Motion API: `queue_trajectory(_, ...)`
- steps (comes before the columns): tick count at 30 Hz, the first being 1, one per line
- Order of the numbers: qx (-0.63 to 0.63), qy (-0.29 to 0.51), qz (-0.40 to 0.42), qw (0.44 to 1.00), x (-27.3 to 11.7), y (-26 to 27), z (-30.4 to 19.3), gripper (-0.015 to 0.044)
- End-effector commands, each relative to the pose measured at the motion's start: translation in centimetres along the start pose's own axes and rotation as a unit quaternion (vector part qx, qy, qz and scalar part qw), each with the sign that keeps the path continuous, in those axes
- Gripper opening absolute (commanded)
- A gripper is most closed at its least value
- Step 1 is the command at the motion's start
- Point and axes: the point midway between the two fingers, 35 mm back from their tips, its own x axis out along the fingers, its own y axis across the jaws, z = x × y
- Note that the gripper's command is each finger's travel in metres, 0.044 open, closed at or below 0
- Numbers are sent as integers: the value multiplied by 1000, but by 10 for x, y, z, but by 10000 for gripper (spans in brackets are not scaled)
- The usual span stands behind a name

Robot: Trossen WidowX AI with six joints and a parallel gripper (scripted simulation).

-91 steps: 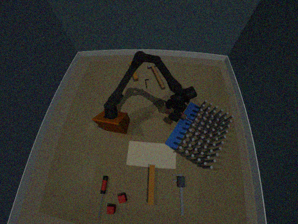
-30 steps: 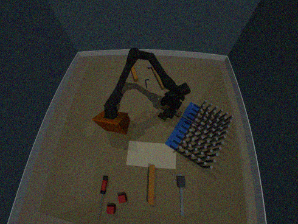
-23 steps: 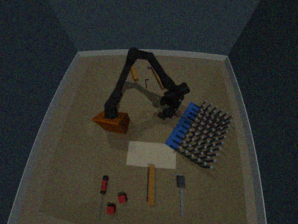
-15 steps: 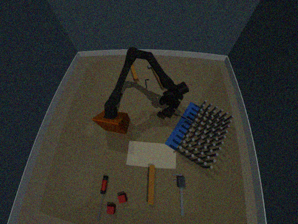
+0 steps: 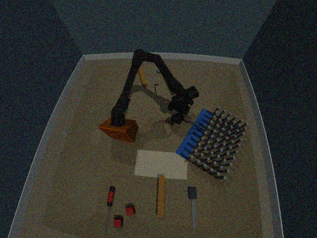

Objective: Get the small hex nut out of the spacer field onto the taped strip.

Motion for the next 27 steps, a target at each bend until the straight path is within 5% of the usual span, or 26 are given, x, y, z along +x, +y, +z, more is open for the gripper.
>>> queue_trajectory(1, 1, 2, 0, 1000, -1, 0, 3, 0)
queue_trajectory(27, 2, 1, 0, 1000, -7, 0, 22, 0)
